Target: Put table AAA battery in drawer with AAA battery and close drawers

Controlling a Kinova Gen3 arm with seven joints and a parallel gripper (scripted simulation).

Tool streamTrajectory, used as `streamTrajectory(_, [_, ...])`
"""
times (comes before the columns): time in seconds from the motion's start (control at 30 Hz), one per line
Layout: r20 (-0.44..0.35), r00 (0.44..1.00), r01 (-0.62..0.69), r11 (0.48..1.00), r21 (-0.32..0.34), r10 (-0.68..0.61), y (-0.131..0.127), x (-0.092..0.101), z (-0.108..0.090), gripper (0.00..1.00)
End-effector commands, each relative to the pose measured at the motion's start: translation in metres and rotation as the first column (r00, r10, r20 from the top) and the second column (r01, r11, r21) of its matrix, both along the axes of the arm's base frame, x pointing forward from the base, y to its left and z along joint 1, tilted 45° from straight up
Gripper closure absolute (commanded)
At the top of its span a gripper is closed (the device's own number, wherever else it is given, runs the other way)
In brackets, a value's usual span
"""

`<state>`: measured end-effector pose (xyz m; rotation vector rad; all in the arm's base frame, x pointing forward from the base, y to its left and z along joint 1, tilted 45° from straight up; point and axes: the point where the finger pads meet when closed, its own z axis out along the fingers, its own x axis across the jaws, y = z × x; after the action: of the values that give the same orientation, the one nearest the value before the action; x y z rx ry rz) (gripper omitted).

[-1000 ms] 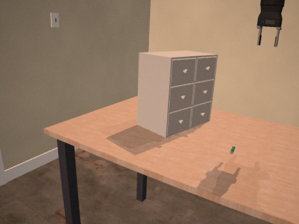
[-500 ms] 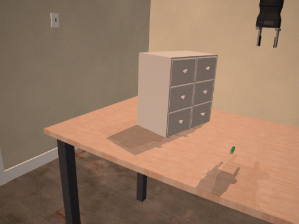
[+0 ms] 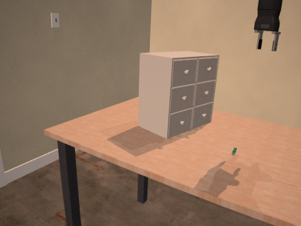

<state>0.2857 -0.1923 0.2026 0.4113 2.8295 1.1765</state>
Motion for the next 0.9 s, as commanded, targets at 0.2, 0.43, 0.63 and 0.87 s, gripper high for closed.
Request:
streamTrajectory(0.2, [-0.107, 0.989, 0.101, 0.995, 0.018, -0.098, 0.007, 0.007, -0.007, 0.00])
streamTrajectory(0.43, [-0.241, 0.944, 0.238, 0.971, 0.021, -0.226, 0.013, 0.013, -0.015, 0.00])
streamTrajectory(0.63, [-0.321, 0.898, 0.321, 0.947, 0.014, -0.300, 0.017, 0.018, -0.020, 0.00])
streamTrajectory(0.87, [-0.459, 0.785, 0.462, 0.887, -0.016, -0.417, 0.024, 0.025, -0.029, 0.00])
